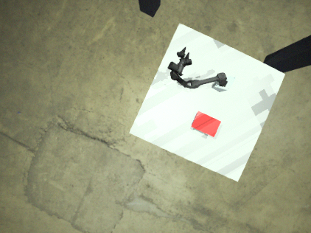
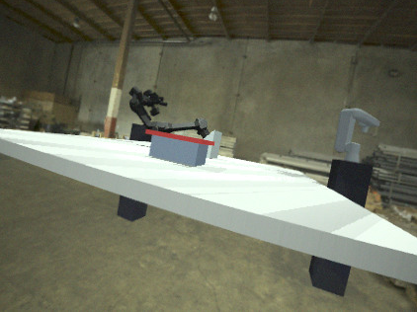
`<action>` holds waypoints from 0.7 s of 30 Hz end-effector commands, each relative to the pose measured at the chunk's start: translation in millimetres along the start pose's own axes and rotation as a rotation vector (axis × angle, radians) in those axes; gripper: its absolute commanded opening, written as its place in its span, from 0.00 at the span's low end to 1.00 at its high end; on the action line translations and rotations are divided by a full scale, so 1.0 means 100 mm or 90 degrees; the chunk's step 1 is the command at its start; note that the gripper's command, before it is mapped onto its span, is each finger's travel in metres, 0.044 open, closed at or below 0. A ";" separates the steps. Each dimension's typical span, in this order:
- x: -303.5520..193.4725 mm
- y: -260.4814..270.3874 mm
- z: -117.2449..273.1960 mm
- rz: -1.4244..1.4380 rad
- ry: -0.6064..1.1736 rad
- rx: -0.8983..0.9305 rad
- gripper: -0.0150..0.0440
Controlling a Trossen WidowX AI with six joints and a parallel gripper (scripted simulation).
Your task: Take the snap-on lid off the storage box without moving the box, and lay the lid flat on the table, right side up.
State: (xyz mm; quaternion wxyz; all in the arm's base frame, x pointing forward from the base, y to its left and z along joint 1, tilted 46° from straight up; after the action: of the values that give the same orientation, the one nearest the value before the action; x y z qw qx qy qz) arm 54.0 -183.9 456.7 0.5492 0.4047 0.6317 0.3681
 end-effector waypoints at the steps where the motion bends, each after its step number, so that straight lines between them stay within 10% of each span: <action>1: 0.01 0.01 -0.02 -0.001 -0.005 0.001 0.89; 7: 0.56 0.42 -0.59 -0.025 -0.177 0.043 0.65; 21: 2.07 0.99 -1.09 -0.082 -0.549 0.124 0.65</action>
State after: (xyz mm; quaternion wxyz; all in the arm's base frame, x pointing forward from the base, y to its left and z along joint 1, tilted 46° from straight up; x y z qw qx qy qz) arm -52.6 4.0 486.2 0.7178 0.5235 0.4441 0.1159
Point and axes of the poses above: the point midway between the two fingers, 35 mm back from their tips, its own z axis back along the fingers, its own y axis across the jaws, x = y × z, the point moved 5 cm from there along z, back along the fingers, and after that the axes turned 9 degrees about -z, right-handed, at the moved point
